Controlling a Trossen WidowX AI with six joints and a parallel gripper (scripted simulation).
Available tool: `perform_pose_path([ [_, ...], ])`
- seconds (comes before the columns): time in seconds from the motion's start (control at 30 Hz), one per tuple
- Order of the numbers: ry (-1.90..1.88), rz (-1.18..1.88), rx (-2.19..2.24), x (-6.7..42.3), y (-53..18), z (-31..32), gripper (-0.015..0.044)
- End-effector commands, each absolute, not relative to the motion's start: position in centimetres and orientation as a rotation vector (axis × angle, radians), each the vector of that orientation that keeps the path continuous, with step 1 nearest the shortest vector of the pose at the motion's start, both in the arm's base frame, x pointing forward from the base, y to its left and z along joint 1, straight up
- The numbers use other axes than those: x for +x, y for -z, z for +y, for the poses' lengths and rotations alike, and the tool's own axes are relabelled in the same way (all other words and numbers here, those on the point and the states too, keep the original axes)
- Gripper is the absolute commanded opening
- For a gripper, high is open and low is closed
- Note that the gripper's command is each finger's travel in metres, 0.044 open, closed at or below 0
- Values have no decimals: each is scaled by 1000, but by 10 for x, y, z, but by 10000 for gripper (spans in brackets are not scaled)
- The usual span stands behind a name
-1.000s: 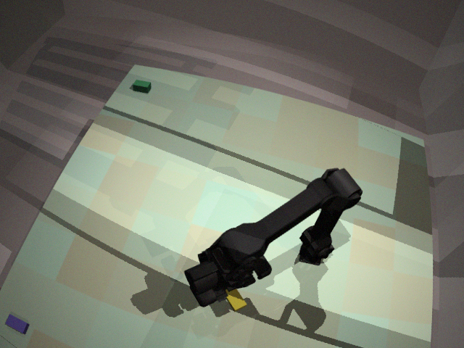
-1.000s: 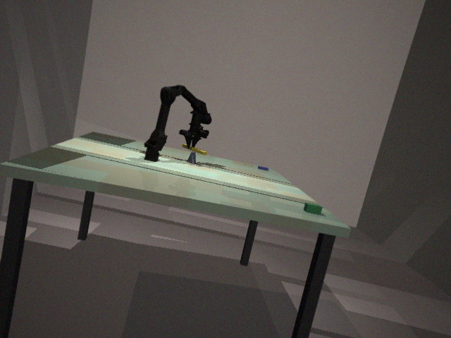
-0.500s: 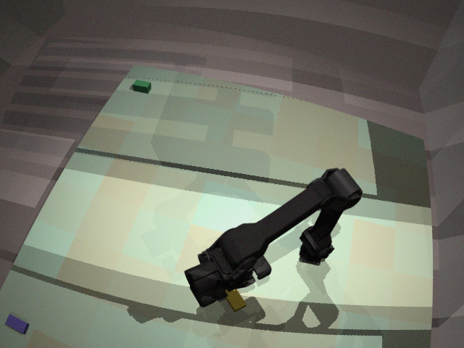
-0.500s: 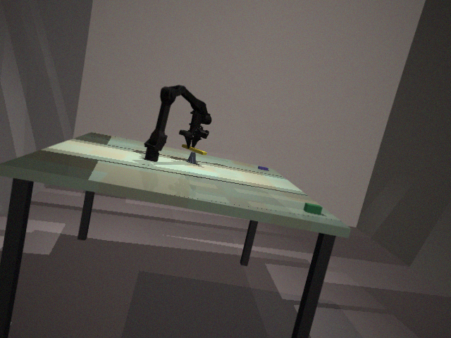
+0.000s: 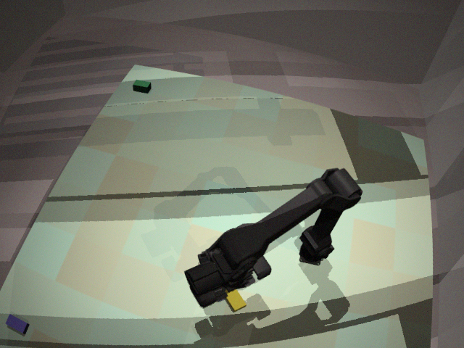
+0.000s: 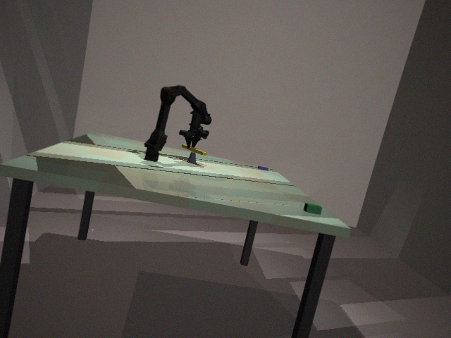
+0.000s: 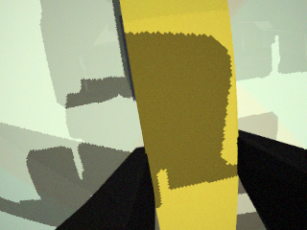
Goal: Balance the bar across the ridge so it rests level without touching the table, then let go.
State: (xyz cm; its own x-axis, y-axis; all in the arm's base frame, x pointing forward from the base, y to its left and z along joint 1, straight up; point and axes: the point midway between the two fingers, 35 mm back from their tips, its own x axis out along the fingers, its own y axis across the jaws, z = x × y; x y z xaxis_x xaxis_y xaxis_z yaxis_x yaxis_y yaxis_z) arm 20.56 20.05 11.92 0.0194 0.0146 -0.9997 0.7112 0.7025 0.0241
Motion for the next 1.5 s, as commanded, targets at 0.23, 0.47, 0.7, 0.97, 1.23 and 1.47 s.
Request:
perform_pose_path([
  [0.23,599,1470,638,206,-118,201,0],
  [0.47,599,1470,638,206,-118,201,0],
  [0.7,599,1470,638,206,-117,201,0],
  [0.97,599,1470,638,206,-116,201,0],
  [1.23,599,1470,638,206,-116,201,0],
  [1.47,599,1470,638,206,-115,201,0],
])
